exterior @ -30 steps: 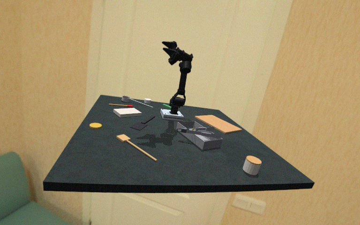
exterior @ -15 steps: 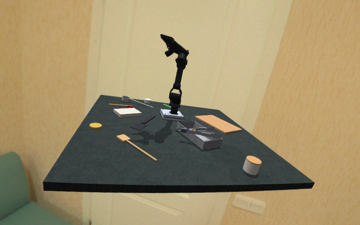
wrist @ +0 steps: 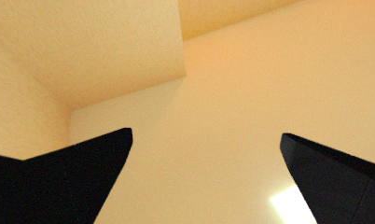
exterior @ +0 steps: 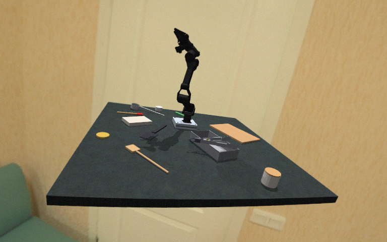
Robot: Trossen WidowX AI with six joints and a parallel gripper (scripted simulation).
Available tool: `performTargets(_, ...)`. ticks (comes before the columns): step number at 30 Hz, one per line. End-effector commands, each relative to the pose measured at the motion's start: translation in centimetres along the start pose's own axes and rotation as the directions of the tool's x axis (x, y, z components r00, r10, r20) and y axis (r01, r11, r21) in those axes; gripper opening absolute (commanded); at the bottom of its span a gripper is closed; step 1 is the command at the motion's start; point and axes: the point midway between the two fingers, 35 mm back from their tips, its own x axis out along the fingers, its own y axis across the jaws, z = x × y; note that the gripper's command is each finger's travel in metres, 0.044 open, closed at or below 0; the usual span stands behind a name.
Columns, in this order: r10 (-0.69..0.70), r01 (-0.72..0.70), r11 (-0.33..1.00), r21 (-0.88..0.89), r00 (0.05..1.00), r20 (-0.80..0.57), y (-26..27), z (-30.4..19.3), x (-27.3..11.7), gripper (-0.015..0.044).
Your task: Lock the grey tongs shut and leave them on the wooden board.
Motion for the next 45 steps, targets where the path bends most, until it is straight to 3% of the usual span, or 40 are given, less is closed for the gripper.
performTargets(1, 0.073, -0.069, 0.997, 0.045, 0.992, -0.104, 4.2, -2.2, 0.2, 0.0440)
performTargets(10, 0.270, -0.209, 0.949, 0.236, 0.925, -0.266, 12.2, -6.4, -0.1, 0.0440)
performTargets(17, 0.485, -0.269, 0.841, 0.469, 0.760, -0.433, 20.5, -11.9, -3.4, 0.0440)
performTargets(21, 0.533, -0.282, 0.823, 0.493, 0.685, -0.497, 22.5, -13.5, -5.3, 0.0440)
performTargets(33, 0.648, -0.133, 0.756, 0.641, 0.289, -0.705, 28.3, -21.0, -16.6, 0.0440)
performTargets(42, 0.574, 0.127, 0.818, 0.562, -0.101, -0.813, 27.3, -26.3, -28.2, 0.0440)
performTargets(45, 0.536, 0.157, 0.844, 0.513, -0.178, -0.826, 26.3, -27.1, -30.7, 0.0440)
